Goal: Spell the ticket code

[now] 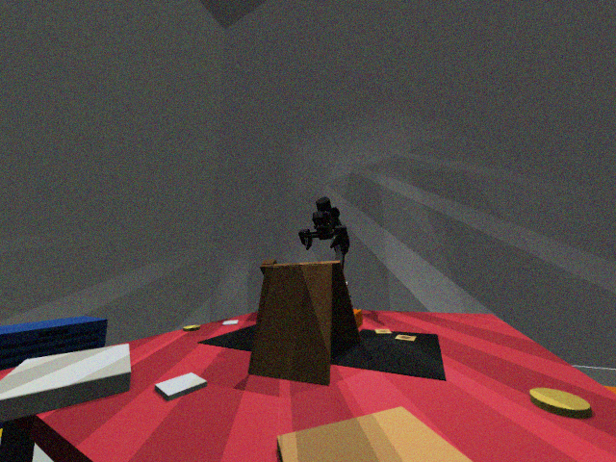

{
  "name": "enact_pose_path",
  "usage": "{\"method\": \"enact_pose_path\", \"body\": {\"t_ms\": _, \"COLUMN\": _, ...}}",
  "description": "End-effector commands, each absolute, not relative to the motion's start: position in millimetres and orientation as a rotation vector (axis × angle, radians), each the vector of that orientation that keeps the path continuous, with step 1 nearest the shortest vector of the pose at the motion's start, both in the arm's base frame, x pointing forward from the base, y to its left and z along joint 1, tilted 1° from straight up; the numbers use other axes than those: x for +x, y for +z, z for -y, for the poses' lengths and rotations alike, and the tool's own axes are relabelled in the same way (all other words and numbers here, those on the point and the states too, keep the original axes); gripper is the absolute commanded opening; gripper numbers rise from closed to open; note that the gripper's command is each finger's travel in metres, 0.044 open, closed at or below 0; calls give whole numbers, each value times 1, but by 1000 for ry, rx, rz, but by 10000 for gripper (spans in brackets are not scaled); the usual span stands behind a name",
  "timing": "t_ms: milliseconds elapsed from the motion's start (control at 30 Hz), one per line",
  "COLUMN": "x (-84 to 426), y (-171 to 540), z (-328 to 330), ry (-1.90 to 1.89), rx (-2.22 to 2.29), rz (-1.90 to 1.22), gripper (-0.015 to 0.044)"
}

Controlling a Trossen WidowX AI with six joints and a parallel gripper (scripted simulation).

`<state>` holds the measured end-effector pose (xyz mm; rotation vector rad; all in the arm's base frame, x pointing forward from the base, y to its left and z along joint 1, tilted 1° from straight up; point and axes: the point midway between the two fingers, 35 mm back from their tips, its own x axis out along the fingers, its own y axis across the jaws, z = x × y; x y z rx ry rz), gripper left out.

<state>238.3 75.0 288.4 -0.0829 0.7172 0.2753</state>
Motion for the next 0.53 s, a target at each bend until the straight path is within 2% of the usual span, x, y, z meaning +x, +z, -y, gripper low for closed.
{"method": "enact_pose_path", "body": {"t_ms": 0, "x": 238, "y": 286, "z": -75, "ry": 281, "rx": -89, "rz": -721, "gripper": 440}}
{"method": "enact_pose_path", "body": {"t_ms": 500, "x": 238, "y": 286, "z": -75, "ry": 281, "rx": -89, "rz": -721, "gripper": 440}}
